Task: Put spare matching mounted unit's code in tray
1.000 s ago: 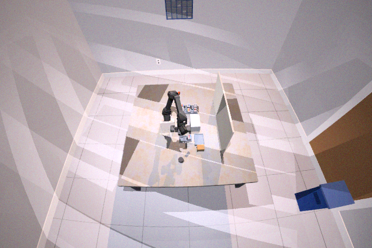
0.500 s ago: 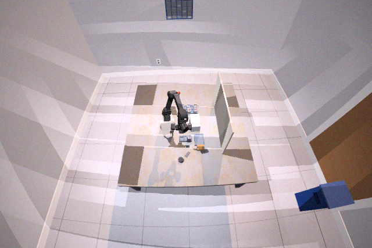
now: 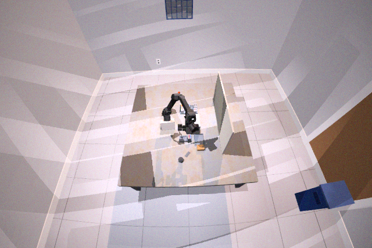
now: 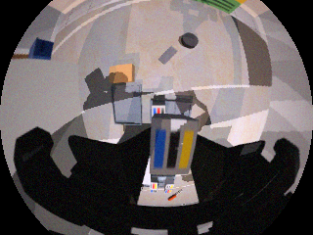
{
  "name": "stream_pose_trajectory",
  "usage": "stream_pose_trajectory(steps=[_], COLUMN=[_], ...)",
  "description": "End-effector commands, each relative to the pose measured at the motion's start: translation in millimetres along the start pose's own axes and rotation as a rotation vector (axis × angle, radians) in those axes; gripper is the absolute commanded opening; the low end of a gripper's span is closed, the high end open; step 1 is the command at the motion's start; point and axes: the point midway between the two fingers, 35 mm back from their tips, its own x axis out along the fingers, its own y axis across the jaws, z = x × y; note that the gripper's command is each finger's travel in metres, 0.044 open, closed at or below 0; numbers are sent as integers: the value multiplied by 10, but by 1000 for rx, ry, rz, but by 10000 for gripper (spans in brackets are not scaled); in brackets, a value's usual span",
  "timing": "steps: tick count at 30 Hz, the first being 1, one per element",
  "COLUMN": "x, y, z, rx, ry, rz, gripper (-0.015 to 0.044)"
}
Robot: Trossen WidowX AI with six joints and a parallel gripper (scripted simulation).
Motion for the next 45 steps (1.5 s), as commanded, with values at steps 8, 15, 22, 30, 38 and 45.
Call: stream_pose_trajectory(steps=[8, 15, 22, 30, 38, 45], x=[-20, 9, 62, 90, 152, 207], y=[491, 776, 1044, 1136, 1151, 1163], z=[8, -22, -78, -102, -94, -88], rx=[-6, -5, -6, -5, -5, -5], ry=[-6, -3, 5, 8, 8, 7], rz=[11, 13, 13, 12, 13, 13], gripper=[0, 0, 0, 0, 0, 0])
